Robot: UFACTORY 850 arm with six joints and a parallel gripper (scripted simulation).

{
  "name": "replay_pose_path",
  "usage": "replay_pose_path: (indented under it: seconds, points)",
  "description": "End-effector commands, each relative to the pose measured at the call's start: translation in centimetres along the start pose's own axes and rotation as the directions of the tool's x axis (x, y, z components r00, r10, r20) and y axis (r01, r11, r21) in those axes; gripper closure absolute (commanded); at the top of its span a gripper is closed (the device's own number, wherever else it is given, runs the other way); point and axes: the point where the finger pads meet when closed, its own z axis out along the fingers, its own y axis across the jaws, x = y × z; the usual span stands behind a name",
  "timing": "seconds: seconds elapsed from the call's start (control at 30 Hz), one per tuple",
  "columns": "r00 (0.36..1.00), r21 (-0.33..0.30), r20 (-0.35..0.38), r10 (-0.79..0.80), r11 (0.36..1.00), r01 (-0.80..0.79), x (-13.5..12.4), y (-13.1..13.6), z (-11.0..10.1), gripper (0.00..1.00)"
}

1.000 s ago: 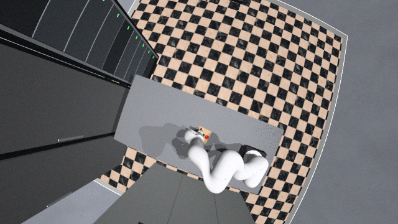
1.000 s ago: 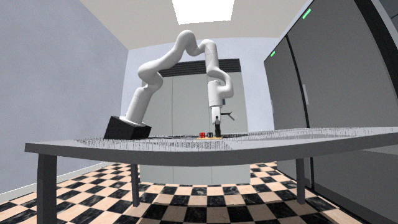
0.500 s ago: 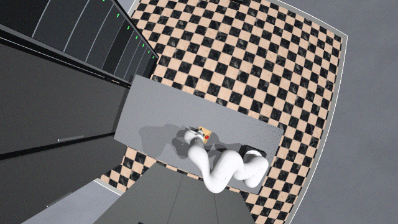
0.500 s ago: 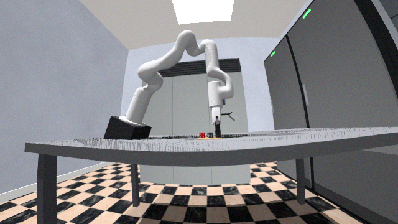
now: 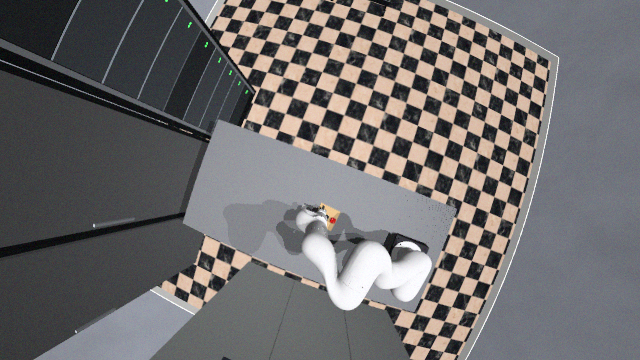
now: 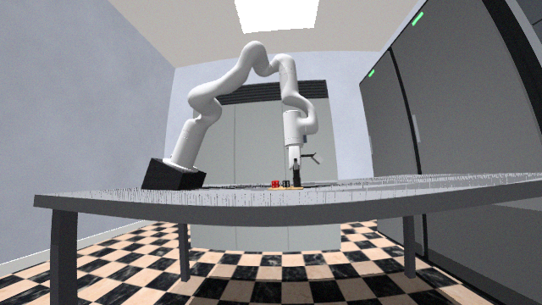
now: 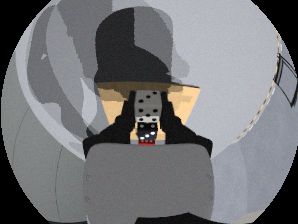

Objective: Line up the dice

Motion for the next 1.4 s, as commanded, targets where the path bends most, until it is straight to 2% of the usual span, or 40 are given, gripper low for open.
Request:
replay_pose_path:
  seconds: [0.0,0.43,0.47,0.53,0.57,0.7,0.73,0.8,0.83,0.9,0.93,1.37]
  points:
    - [1.000,-0.001,0.011,0.000,1.000,0.000,0.12,0.00,-0.07,0.73]
    - [1.000,-0.001,0.011,0.000,1.000,0.000,0.12,0.00,-0.07,0.73]
    - [1.000,-0.001,0.011,0.000,1.000,0.000,0.12,0.00,-0.07,0.69]
    - [1.000,-0.001,0.011,0.000,1.000,0.000,0.12,0.00,-0.07,0.69]
    - [1.000,-0.001,0.011,0.000,1.000,0.000,0.12,0.00,-0.07,0.65]
    - [1.000,-0.001,0.011,0.000,1.000,0.000,0.12,0.00,-0.07,0.65]
    - [1.000,-0.001,0.011,0.000,1.000,0.000,0.12,0.00,-0.07,0.61]
    - [1.000,-0.001,0.011,0.000,1.000,0.000,0.12,0.00,-0.07,0.61]
    - [1.000,-0.001,0.011,0.000,1.000,0.000,0.12,0.00,-0.07,0.57]
    - [1.000,-0.001,0.011,0.000,1.000,0.000,0.12,0.00,-0.07,0.57]
    - [1.000,-0.001,0.011,0.000,1.000,0.000,0.12,0.00,-0.07,0.53]
    - [1.000,0.000,0.011,0.000,1.000,0.000,0.12,0.00,-0.09,0.53]
